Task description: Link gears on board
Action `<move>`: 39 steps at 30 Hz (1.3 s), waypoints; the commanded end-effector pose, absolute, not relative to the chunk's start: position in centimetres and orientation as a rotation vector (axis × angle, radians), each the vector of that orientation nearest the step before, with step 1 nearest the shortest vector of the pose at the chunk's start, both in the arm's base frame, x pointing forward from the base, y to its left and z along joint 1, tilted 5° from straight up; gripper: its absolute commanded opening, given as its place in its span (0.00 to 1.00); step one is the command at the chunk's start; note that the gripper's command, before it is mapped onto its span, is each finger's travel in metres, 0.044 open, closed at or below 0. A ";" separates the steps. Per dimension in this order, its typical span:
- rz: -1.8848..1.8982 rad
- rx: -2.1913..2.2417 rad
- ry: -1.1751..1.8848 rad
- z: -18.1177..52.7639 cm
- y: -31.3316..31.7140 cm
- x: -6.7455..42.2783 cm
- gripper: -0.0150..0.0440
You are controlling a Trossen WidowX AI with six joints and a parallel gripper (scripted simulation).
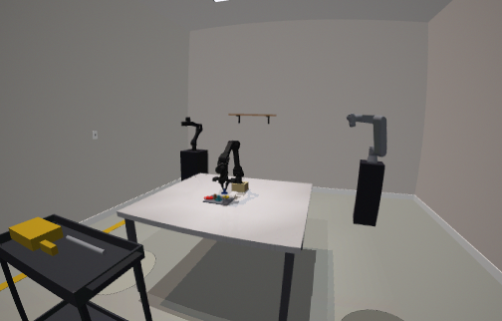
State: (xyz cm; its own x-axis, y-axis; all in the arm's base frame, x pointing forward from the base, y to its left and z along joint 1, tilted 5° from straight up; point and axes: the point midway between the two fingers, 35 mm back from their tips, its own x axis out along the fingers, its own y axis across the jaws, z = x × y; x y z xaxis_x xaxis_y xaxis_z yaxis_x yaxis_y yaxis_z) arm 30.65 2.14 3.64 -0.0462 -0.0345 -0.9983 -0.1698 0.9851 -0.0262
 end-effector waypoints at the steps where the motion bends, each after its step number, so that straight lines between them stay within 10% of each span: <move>1: 0.019 -0.079 1.617 3.6 2.1 30.6 0.25; 39: -0.387 0.309 1.579 2.4 2.1 30.5 0.25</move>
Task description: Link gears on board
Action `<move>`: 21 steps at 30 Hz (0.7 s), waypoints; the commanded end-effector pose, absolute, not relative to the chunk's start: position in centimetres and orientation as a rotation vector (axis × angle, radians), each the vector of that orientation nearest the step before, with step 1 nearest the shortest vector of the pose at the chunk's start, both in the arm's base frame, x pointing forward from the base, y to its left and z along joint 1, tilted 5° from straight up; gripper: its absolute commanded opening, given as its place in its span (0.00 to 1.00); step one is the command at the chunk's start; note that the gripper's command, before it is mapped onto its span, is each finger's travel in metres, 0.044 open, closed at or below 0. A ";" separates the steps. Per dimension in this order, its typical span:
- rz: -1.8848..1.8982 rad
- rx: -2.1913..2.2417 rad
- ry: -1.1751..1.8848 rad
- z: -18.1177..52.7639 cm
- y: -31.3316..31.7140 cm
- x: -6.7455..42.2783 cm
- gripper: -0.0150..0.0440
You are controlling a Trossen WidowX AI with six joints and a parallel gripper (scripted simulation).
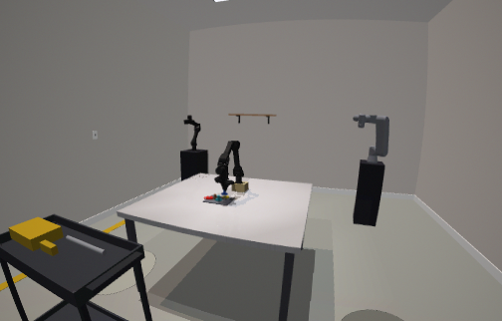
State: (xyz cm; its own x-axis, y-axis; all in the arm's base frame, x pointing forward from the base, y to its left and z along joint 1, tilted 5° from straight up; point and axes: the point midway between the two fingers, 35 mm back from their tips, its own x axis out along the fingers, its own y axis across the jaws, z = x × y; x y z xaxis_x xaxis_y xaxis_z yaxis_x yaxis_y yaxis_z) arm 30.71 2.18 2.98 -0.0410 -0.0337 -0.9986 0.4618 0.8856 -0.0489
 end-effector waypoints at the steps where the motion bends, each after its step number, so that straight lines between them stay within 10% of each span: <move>1: -0.379 0.301 1.581 2.3 2.0 30.5 0.25; 21: -0.565 0.480 1.538 -0.7 2.0 30.4 0.25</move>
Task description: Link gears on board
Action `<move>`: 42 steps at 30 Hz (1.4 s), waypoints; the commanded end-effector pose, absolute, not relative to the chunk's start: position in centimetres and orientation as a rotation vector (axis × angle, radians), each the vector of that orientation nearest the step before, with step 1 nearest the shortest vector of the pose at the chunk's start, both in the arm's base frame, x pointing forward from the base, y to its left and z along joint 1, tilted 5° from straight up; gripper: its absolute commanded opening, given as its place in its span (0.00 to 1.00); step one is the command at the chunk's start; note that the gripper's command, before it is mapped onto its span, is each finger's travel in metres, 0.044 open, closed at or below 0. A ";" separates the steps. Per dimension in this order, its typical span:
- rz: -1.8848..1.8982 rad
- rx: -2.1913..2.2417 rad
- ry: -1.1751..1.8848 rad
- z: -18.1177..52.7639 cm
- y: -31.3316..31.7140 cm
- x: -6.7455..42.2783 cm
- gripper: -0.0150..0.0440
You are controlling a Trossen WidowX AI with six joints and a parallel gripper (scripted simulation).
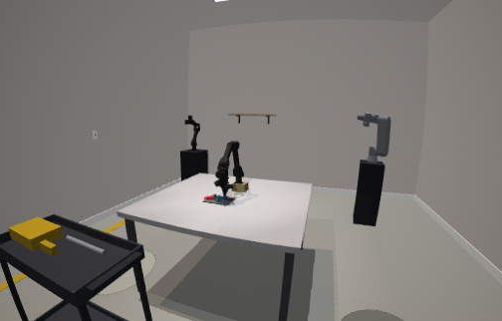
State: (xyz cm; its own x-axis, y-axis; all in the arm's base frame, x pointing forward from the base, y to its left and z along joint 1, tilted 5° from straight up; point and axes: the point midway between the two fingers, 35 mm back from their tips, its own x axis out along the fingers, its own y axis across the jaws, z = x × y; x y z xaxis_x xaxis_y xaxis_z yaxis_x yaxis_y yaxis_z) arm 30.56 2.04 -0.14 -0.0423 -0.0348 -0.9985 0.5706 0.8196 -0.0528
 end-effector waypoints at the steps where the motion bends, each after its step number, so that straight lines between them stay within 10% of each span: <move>1: -0.579 0.494 1.534 -0.9 1.9 30.4 0.25; 36: -0.379 0.301 1.581 -1.4 1.9 30.4 0.25; 42: -0.435 0.355 1.570 -1.1 1.9 30.4 0.49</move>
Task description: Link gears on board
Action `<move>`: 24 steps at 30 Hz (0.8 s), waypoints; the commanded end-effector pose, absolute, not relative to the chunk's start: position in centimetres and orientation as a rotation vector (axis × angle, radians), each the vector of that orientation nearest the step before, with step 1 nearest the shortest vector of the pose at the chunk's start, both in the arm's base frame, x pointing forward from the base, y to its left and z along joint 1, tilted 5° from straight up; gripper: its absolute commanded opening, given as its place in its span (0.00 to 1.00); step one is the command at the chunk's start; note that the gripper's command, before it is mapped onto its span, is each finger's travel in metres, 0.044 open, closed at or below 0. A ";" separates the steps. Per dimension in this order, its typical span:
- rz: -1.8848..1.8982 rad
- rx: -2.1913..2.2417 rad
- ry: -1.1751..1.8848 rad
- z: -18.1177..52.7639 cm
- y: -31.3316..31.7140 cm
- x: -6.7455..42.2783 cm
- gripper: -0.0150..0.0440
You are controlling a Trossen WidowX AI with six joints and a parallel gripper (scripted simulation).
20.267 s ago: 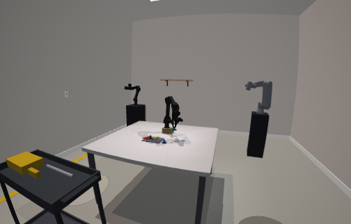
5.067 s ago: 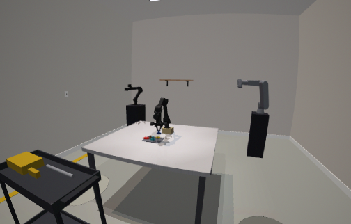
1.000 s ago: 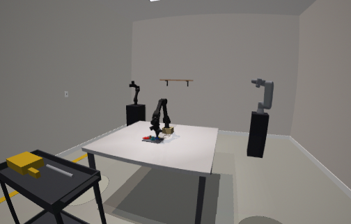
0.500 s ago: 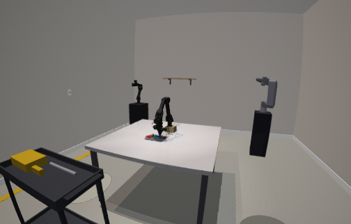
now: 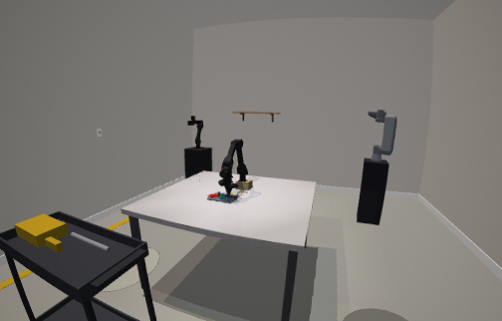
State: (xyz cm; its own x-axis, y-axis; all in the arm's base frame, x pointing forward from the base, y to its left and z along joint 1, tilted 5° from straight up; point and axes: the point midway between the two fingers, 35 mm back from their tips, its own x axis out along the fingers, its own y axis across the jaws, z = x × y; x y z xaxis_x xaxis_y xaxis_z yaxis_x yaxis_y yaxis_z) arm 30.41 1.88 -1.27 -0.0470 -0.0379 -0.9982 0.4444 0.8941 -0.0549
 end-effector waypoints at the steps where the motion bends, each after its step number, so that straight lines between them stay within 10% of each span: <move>1: -0.453 0.372 1.566 -1.1 1.9 30.4 0.49; 12: -0.500 0.418 1.555 3.6 2.1 30.7 0.49; 24: -0.488 0.411 1.554 7.8 2.2 30.5 1.00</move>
